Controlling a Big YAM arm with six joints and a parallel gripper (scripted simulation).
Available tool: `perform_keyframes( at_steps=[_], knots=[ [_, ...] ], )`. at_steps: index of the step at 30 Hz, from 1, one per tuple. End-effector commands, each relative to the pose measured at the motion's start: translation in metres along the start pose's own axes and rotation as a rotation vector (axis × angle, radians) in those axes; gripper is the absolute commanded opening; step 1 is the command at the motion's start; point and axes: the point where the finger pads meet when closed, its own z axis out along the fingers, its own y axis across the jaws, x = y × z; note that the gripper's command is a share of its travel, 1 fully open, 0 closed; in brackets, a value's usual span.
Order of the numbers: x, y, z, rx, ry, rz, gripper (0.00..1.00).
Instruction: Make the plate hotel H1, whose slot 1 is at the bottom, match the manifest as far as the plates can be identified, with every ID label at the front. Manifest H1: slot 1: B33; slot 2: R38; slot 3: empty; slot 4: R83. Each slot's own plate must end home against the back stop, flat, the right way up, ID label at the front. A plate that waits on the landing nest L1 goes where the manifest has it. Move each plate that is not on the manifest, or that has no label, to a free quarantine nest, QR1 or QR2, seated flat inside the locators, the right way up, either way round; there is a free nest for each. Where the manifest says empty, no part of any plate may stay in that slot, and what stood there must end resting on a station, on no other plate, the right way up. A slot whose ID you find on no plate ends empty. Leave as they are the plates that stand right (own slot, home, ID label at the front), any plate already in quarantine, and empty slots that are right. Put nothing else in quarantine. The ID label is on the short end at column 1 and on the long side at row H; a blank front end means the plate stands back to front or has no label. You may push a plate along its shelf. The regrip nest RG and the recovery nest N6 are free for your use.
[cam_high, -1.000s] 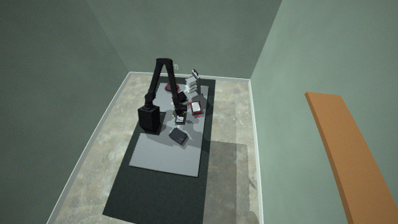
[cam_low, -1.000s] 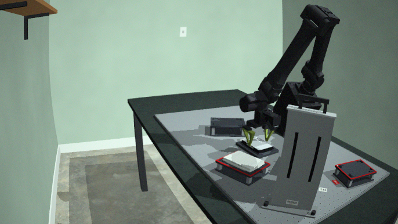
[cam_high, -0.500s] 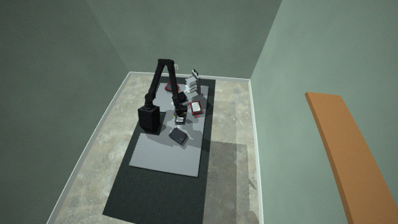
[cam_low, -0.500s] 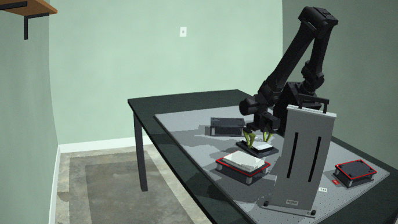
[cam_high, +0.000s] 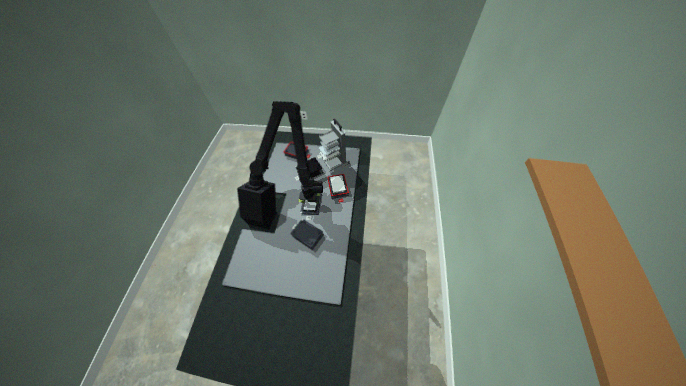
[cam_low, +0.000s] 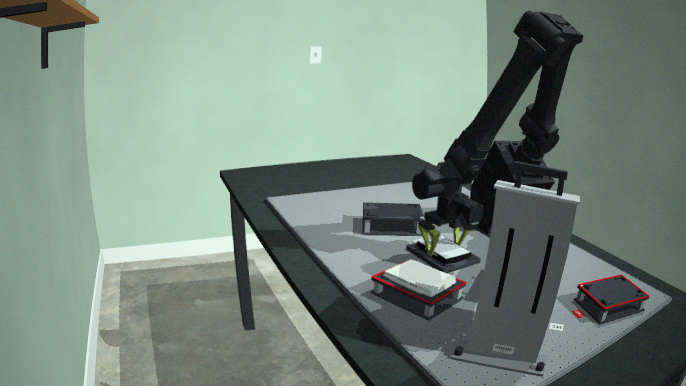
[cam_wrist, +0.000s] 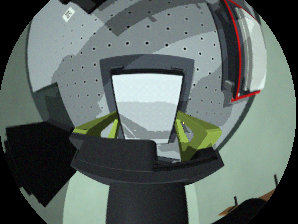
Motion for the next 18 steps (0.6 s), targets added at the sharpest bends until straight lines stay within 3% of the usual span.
perform_keyframes(
  at_steps=[1,4,5,18],
  knots=[
    [-0.001,-0.004,-0.003,0.015,-0.003,0.003,0.86],
    [-0.001,-0.004,-0.003,0.015,-0.003,0.003,0.86],
    [-0.002,-0.007,-0.008,0.033,-0.004,0.009,0.86],
    [0.001,-0.005,-0.021,0.024,-0.003,0.005,0.86]
  ],
)
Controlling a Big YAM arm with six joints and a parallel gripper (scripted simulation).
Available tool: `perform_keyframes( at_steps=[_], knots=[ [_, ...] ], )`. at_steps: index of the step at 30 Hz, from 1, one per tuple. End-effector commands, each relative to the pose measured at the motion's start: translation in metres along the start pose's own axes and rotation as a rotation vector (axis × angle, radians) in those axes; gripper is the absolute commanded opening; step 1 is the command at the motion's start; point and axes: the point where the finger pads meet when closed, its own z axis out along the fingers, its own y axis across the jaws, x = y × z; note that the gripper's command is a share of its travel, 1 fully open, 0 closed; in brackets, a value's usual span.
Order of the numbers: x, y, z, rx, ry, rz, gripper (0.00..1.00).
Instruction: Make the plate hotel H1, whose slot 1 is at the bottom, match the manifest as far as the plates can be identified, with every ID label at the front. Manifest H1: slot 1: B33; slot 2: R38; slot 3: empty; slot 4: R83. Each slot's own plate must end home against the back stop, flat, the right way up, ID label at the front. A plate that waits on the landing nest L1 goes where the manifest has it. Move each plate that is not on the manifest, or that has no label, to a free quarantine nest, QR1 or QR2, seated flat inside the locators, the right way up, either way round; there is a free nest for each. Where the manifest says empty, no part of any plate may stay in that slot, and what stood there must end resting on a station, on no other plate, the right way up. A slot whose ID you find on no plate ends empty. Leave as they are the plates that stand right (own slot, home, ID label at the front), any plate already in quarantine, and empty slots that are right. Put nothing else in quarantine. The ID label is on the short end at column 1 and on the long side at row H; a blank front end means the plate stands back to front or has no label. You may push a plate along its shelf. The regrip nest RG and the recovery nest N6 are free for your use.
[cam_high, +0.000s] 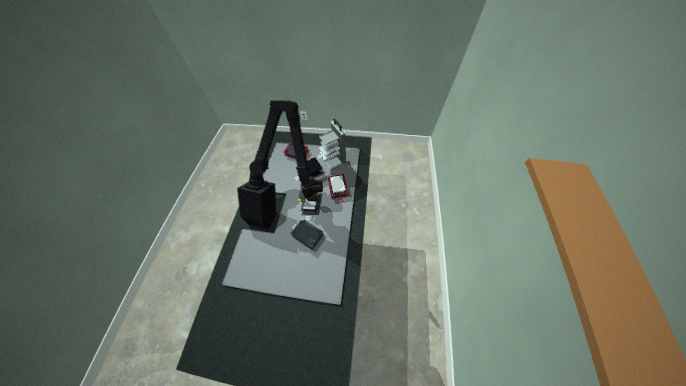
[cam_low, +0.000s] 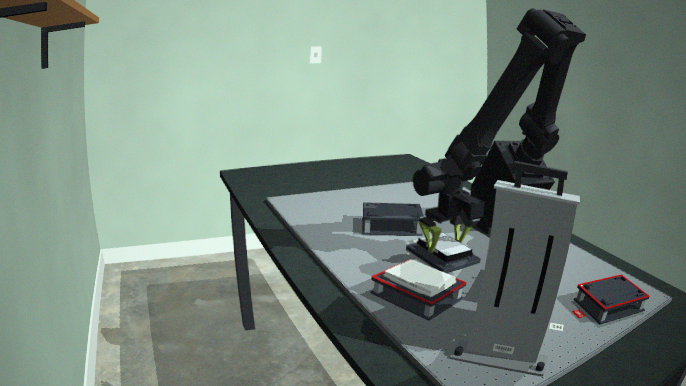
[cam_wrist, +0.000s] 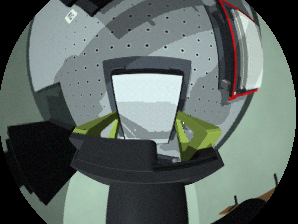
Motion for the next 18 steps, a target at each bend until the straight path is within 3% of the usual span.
perform_keyframes(
  at_steps=[1,18],
  knots=[
    [0.003,-0.006,-0.014,0.023,-0.002,0.002,0.86],
    [0.003,-0.007,-0.029,0.025,-0.002,0.0,0.86]
  ],
)
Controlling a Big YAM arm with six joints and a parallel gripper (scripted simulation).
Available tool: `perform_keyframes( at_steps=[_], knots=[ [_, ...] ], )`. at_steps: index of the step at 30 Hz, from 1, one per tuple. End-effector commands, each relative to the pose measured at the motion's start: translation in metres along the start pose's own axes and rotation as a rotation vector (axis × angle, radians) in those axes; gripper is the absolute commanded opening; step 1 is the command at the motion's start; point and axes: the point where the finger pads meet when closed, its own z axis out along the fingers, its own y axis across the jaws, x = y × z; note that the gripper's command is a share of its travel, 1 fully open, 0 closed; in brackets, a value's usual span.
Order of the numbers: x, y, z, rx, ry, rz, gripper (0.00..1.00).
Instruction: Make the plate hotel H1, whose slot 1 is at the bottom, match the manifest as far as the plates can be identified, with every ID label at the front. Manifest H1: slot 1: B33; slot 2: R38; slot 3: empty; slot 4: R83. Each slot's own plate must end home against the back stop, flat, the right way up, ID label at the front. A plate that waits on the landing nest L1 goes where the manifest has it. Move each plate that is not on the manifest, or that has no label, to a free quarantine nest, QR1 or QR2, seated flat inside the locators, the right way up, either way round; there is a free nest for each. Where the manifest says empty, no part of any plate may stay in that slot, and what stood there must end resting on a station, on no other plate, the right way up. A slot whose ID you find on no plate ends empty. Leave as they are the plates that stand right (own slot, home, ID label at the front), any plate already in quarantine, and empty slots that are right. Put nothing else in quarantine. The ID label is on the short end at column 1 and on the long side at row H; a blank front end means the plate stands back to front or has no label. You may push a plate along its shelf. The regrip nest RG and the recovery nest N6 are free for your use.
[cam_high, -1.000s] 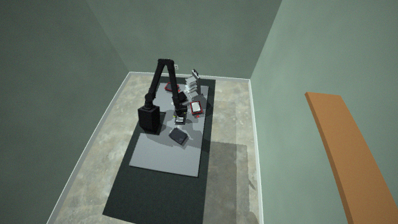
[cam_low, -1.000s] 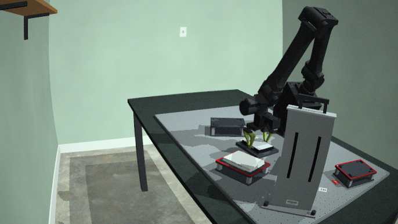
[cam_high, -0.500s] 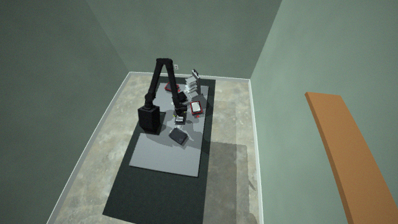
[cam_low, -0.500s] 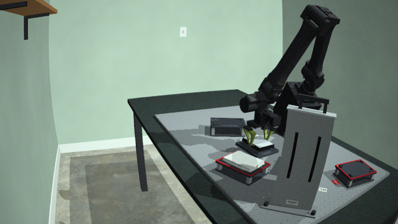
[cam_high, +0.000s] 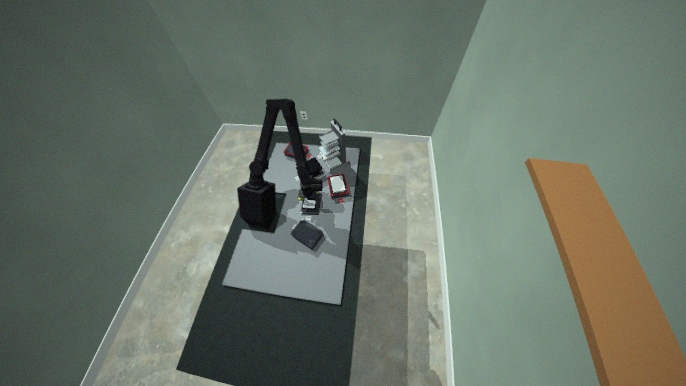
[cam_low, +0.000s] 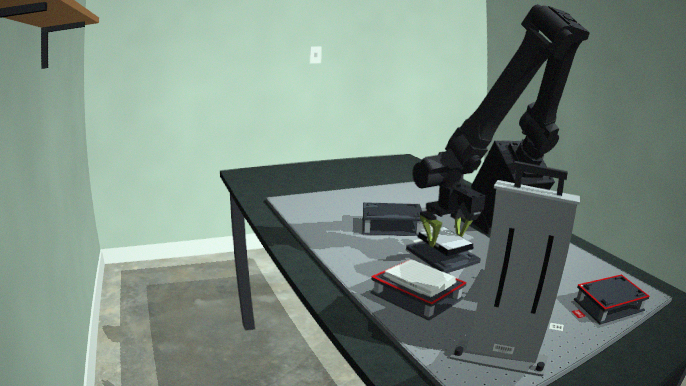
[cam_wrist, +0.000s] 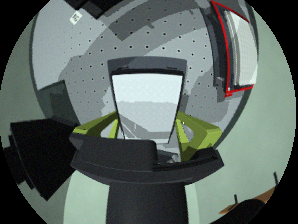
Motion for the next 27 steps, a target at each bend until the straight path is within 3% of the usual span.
perform_keyframes(
  at_steps=[1,27],
  knots=[
    [0.003,-0.007,-0.014,0.025,-0.002,-0.002,0.86],
    [0.003,-0.007,-0.037,0.027,-0.001,-0.003,0.86]
  ],
)
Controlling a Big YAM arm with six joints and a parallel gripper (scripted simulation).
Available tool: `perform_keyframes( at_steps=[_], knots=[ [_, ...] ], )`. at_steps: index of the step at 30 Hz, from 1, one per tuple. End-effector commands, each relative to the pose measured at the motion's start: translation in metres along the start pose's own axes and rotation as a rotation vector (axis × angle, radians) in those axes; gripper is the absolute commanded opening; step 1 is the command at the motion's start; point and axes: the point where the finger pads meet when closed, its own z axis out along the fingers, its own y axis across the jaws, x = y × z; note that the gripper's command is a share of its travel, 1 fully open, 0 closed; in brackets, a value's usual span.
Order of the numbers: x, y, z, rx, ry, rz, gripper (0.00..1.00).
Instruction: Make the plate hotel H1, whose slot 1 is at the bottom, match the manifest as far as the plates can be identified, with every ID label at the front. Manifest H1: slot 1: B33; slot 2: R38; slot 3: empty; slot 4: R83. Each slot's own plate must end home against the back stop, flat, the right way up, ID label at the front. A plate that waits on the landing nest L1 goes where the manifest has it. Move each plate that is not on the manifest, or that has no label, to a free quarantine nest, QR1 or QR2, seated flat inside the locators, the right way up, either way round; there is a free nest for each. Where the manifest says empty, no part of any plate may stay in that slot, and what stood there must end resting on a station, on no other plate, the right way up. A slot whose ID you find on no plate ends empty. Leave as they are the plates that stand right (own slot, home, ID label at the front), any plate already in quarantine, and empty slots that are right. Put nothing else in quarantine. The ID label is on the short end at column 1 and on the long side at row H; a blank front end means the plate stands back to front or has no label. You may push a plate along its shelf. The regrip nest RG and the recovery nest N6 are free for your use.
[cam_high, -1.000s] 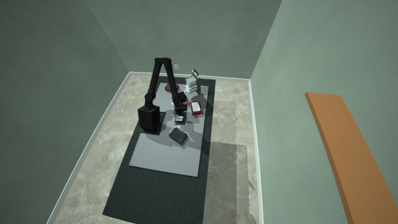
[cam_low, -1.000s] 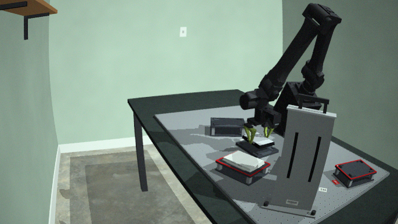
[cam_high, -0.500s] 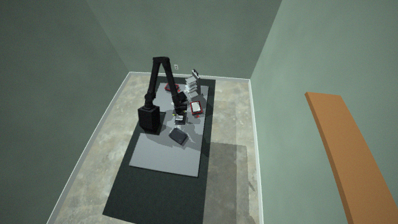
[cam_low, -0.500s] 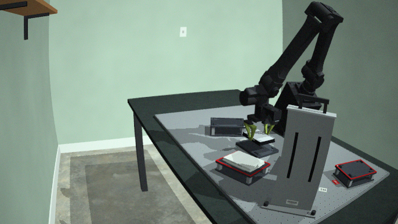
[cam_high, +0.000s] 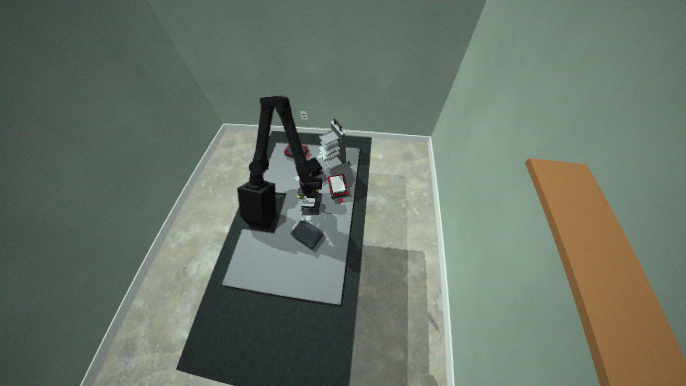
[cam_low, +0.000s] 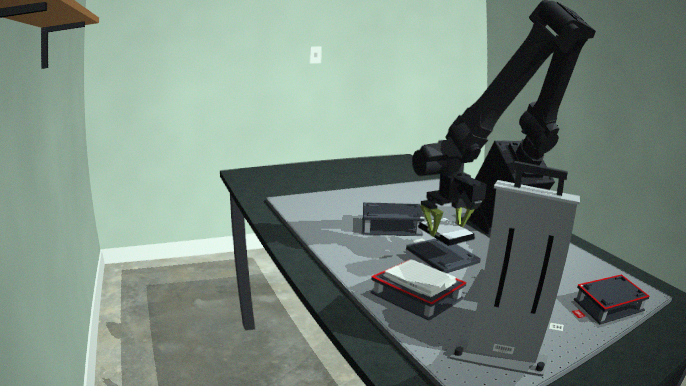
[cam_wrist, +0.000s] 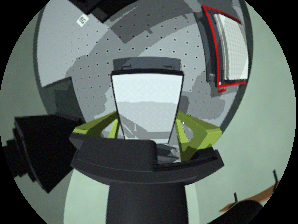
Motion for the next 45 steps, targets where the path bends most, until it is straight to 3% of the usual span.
perform_keyframes(
  at_steps=[1,18,45],
  knots=[
    [0.002,-0.007,-0.011,0.025,-0.001,-0.004,0.86],
    [0.002,-0.013,-0.027,0.034,-0.001,-0.011,0.86],
    [0.002,-0.02,-0.099,0.048,0.007,-0.021,0.86]
  ],
)
